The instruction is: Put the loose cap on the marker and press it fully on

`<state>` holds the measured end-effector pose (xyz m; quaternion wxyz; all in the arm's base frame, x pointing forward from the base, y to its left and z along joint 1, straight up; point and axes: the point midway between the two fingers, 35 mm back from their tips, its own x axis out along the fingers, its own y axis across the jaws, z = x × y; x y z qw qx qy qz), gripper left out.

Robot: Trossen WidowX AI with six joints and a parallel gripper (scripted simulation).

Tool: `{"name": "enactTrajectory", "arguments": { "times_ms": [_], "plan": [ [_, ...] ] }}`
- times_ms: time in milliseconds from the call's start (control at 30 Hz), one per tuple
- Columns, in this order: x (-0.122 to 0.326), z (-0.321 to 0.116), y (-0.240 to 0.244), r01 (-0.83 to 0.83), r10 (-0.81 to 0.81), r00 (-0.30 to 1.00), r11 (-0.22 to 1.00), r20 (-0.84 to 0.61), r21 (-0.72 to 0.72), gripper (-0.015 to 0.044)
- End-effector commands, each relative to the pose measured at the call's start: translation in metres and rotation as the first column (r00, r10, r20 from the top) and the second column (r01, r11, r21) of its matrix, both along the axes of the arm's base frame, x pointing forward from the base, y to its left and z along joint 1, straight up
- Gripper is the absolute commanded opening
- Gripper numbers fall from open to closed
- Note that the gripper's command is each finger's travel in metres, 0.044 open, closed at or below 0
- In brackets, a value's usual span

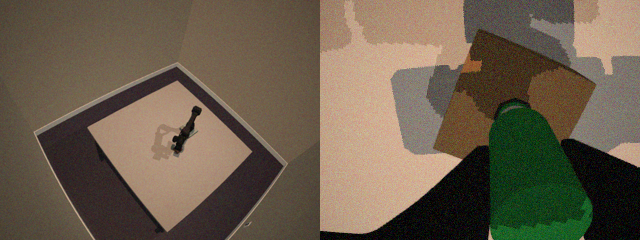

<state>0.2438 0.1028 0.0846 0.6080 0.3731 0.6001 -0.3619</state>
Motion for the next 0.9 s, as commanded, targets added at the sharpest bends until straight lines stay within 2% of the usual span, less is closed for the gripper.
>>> {"name": "enactTrajectory", "arguments": {
  "times_ms": [0, 567, 633, 800, 867],
  "plan": [
    [0.0, -0.001, 0.0, 0.005, -0.005, 1.0, 1.0, 0.0, 0.002, 0.0],
    [0.0, 0.0, 0.0, 0.0, 0.0, 1.0, 1.0, 0.0, 0.0, 0.044],
    [0.001, 0.008, 0.0, 0.0, 0.0, 1.0, 1.0, 0.0, 0.0, 0.044],
    [0.0, 0.067, 0.0, 0.0, 0.0, 1.0, 1.0, 0.0, 0.0, 0.044],
    [-0.001, 0.075, -0.001, 0.0, 0.0, 1.0, 1.0, 0.0, 0.0, 0.044]
  ]
}}
